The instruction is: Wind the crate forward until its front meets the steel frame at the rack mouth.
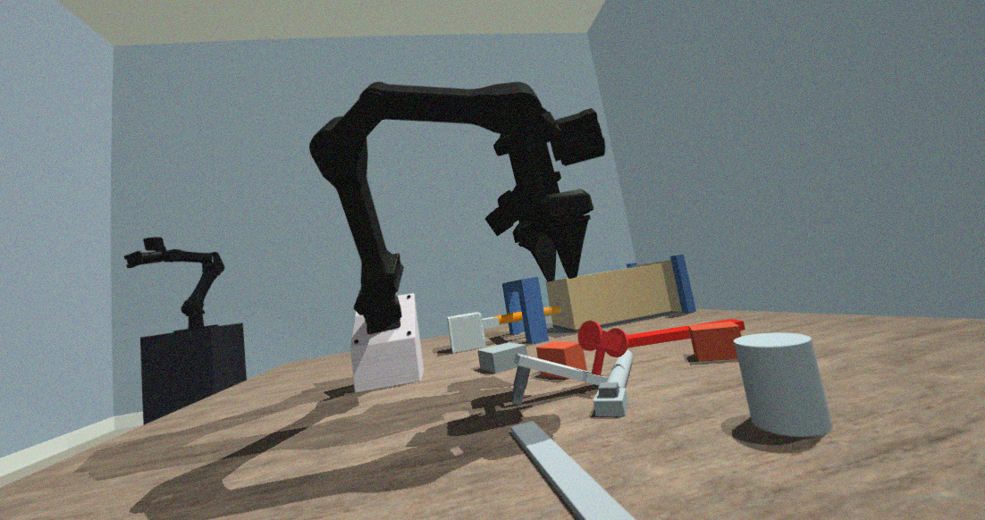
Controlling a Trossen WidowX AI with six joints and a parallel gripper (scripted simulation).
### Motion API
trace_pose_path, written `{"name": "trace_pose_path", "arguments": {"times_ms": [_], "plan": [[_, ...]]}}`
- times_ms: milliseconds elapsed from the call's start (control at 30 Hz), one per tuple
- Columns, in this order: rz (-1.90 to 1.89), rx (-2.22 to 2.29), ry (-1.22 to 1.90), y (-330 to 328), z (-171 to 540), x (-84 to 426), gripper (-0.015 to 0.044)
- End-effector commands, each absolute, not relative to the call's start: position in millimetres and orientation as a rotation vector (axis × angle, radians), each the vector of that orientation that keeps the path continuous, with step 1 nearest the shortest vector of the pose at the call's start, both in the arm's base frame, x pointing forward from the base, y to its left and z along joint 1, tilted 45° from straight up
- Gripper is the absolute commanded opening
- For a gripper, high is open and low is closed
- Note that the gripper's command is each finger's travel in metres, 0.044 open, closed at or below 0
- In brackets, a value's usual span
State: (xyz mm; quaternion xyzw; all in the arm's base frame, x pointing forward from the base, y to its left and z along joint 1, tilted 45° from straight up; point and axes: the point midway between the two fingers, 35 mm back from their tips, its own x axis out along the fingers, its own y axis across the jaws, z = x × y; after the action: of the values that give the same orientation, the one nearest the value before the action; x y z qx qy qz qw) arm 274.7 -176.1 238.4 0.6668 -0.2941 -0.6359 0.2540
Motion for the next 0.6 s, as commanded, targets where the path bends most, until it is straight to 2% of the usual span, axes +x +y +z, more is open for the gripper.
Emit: {"name": "trace_pose_path", "arguments": {"times_ms": [0, 267, 433, 567], "plan": [[-1.809, 1.738, -0.791, -177.0, 233.2, 256.1, 0.0440], [-1.810, 1.730, -0.777, -181.2, 233.3, 263.0, 0.0440], [-1.808, 1.729, -0.779, -220.2, 195.3, 259.8, 0.0440], [-1.807, 1.728, -0.779, -221.9, 193.6, 259.4, 0.0440]]}}
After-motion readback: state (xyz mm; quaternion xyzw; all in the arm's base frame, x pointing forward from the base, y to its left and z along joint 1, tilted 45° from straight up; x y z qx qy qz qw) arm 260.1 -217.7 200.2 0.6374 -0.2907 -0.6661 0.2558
